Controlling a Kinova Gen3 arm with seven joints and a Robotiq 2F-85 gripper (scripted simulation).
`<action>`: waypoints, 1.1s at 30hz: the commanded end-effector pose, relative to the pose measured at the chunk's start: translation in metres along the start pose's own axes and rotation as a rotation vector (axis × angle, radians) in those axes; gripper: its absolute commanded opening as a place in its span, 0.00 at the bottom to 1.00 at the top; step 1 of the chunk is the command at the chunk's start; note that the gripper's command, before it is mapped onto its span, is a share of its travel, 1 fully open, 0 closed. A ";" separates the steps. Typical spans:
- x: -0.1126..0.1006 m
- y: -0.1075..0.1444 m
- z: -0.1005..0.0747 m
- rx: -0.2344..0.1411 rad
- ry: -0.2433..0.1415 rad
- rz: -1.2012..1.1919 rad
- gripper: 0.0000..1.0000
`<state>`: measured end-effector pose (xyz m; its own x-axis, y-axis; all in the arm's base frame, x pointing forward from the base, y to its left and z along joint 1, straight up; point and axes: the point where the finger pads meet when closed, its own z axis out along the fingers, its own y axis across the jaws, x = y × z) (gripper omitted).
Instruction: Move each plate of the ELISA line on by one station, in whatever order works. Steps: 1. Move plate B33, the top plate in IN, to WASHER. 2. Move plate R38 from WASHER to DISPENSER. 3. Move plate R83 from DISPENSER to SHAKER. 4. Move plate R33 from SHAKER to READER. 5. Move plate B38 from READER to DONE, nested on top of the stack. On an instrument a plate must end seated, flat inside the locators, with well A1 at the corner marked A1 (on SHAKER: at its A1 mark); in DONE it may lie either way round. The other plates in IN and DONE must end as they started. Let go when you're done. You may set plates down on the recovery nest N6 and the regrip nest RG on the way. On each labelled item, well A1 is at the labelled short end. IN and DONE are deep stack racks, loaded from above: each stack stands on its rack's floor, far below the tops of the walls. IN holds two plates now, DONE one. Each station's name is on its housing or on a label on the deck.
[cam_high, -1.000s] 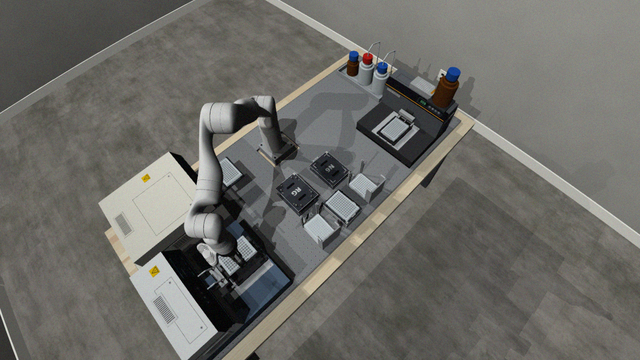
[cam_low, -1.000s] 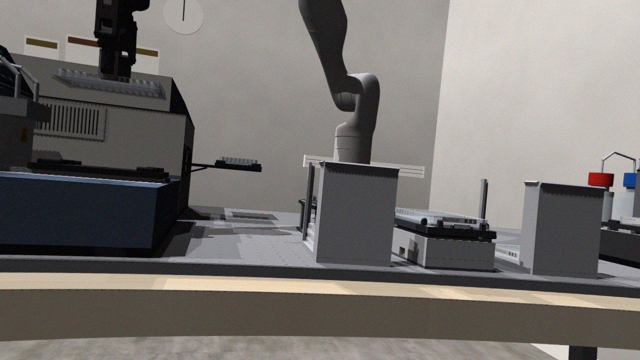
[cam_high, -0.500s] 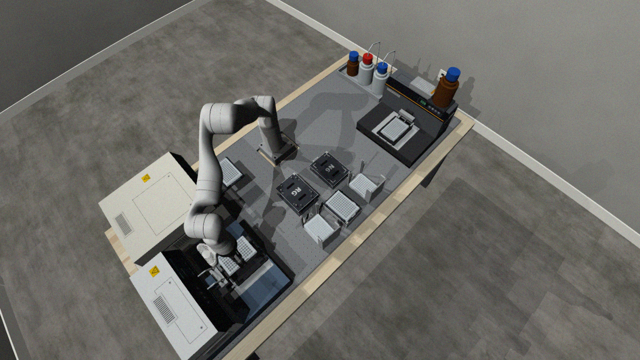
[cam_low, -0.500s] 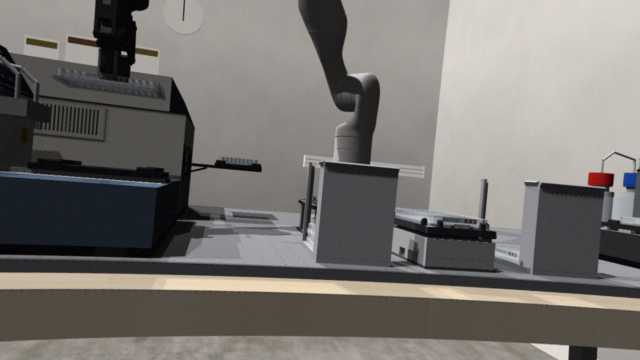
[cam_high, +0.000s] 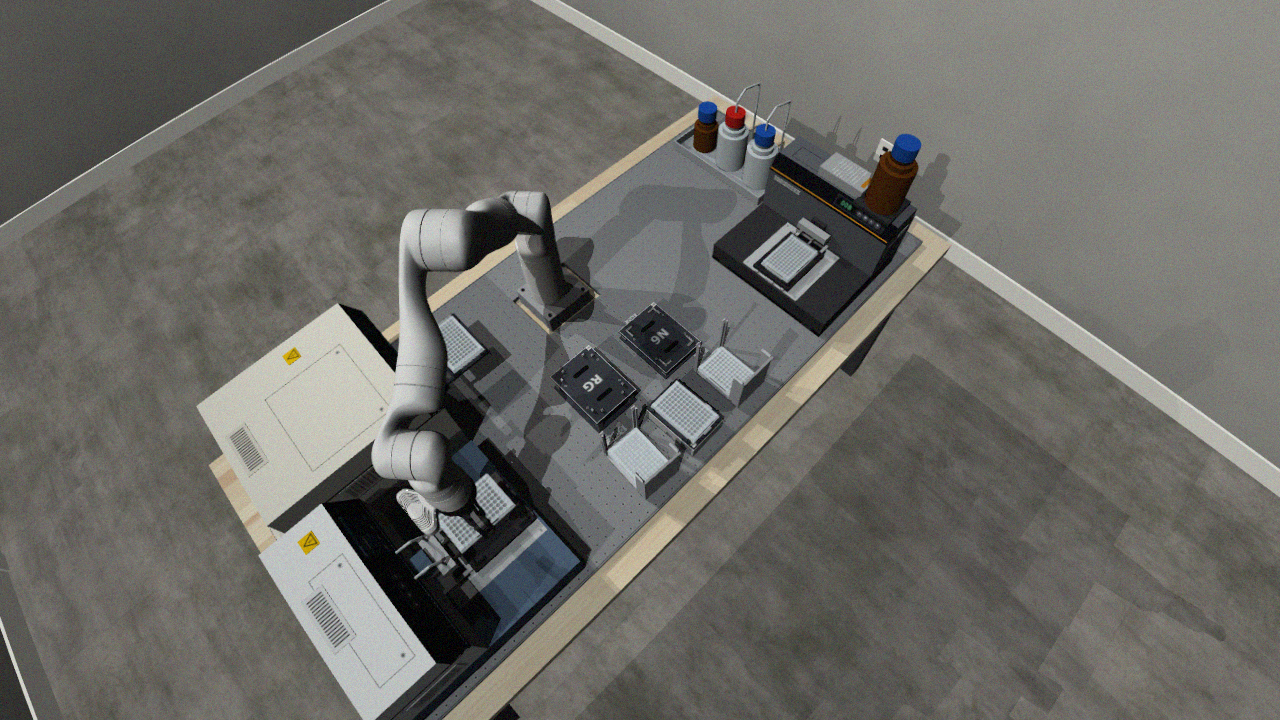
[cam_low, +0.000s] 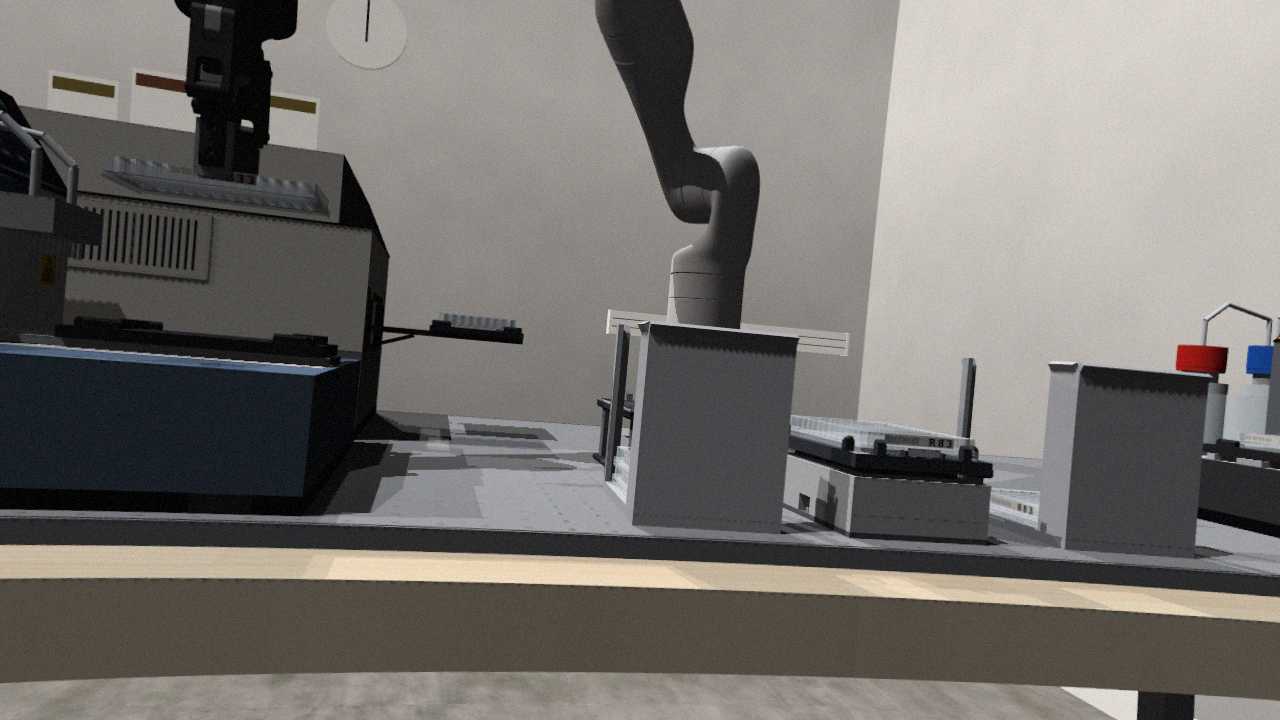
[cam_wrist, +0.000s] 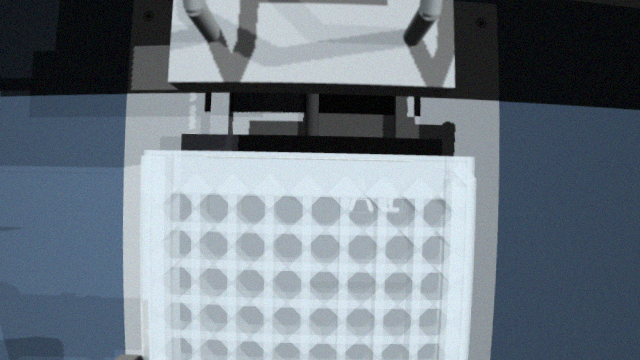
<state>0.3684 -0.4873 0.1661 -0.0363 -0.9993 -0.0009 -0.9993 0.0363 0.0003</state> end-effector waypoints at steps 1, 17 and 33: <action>0.000 0.000 0.003 0.002 0.002 0.000 0.94; 0.000 0.000 0.021 0.002 0.002 0.000 0.94; 0.001 0.000 0.040 0.002 0.002 0.000 0.94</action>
<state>0.3684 -0.4873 0.1272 -0.0363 -0.9993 -0.0008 -0.9993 0.0363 0.0001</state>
